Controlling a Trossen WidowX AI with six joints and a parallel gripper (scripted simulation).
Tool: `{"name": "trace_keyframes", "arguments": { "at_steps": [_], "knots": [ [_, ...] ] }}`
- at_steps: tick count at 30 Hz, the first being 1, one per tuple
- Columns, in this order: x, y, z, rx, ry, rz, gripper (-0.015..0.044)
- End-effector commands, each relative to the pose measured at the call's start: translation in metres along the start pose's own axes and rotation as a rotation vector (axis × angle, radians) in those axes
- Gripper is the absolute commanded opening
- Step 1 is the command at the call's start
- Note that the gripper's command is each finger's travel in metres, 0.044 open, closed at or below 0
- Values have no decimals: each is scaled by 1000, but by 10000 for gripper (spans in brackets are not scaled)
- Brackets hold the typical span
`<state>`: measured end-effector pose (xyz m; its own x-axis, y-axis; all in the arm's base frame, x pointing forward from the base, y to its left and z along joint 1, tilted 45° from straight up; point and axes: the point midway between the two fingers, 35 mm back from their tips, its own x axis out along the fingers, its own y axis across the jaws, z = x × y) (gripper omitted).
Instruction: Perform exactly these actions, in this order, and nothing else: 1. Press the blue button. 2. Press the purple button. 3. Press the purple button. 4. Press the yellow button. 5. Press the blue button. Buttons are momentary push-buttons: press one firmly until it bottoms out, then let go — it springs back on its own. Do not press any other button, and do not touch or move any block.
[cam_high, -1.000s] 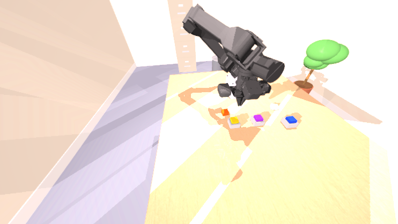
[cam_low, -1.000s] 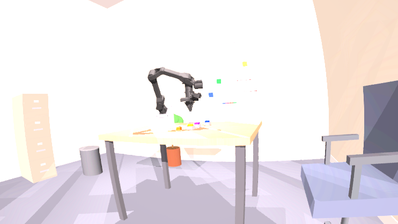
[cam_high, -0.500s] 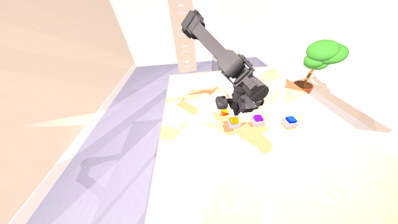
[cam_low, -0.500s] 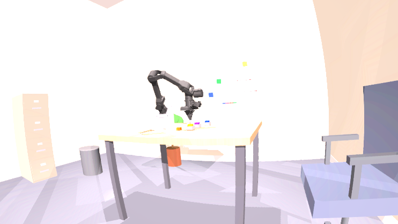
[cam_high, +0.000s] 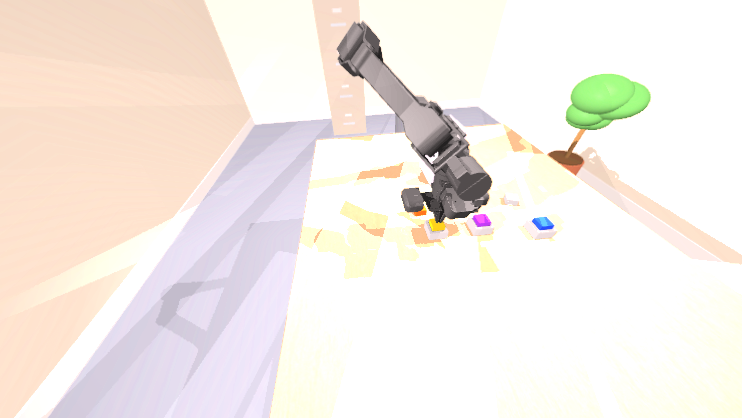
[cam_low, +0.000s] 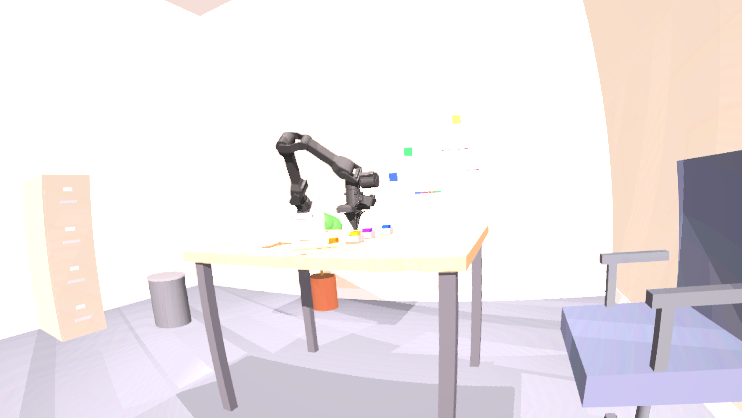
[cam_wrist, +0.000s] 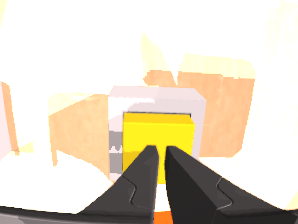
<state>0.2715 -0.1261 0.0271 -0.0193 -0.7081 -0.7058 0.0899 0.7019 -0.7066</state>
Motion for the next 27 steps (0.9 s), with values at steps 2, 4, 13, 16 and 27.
{"name": "trace_keyframes", "arguments": {
  "at_steps": [2, 4, 13, 16, 27],
  "knots": [
    [10, 1, -4, -12, 8, -4, 20],
    [13, 1, -4, -12, 8, -5, 20],
    [14, 1, -4, -12, 8, -5, 20],
    [14, 1, -4, -12, 8, -5, 20],
    [2, 1, -1, -5, 3, -1, 20]
  ]
}}
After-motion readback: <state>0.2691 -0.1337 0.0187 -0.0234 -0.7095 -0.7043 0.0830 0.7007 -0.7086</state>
